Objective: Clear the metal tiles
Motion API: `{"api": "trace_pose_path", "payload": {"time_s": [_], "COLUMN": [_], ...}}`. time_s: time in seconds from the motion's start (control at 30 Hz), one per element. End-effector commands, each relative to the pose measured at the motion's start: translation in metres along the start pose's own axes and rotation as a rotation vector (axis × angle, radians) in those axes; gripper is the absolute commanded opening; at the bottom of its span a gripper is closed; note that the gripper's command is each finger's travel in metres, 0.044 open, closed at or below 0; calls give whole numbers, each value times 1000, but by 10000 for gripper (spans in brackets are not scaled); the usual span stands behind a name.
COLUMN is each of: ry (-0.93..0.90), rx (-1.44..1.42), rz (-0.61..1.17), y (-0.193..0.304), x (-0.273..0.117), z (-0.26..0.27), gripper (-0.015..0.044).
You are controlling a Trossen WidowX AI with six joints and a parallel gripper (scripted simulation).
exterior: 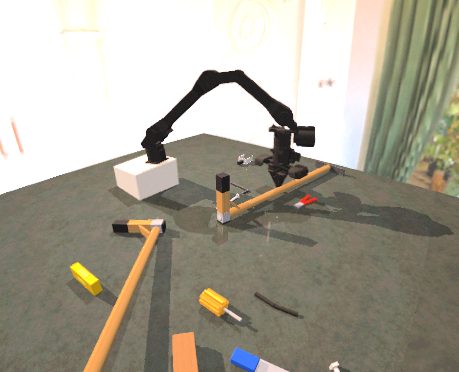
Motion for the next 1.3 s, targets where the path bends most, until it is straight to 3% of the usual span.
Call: {"api": "trace_pose_path", "payload": {"time_s": [0.0, 1.27], "ry": [2, 5], "rx": [-2, -2], "rz": [1, 2], "y": [1, 11], "x": [2, 2], "z": [-7, -43], "gripper": [0, 0]}}
Point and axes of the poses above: the point midway between the two fingers, 35 mm back from their tips, its own x axis out along the fingers, its own z axis across the jaws, y = z × x, the point moved 10 cm from there along -x, back along the fingers, and after that the axes turned 8 degrees about -x, right-handed, at the moved point
